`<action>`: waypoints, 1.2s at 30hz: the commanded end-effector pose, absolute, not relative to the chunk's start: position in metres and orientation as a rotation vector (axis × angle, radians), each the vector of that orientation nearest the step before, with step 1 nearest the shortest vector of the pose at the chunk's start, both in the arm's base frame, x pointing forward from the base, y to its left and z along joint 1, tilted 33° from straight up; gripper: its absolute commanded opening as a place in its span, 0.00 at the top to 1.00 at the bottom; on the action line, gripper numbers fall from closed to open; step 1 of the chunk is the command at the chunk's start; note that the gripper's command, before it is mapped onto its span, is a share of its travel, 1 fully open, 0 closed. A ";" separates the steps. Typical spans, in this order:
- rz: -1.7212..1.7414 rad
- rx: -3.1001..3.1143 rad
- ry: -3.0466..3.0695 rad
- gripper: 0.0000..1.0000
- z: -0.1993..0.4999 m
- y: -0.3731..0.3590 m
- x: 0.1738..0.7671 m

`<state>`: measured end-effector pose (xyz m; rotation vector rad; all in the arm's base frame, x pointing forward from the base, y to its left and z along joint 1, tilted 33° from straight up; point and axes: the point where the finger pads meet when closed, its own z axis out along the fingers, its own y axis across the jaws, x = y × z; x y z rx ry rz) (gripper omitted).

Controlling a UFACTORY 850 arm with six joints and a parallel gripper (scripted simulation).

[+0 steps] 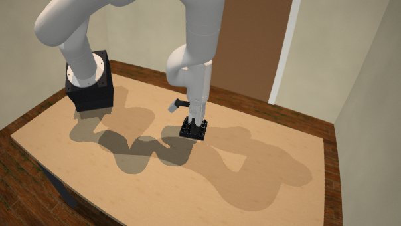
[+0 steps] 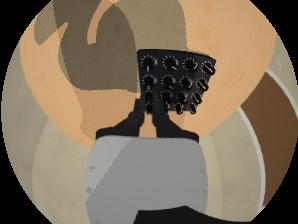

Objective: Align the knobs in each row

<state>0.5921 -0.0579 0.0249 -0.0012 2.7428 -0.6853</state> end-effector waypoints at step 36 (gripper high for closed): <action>-0.751 -0.362 2.772 0.81 0.025 -0.058 0.593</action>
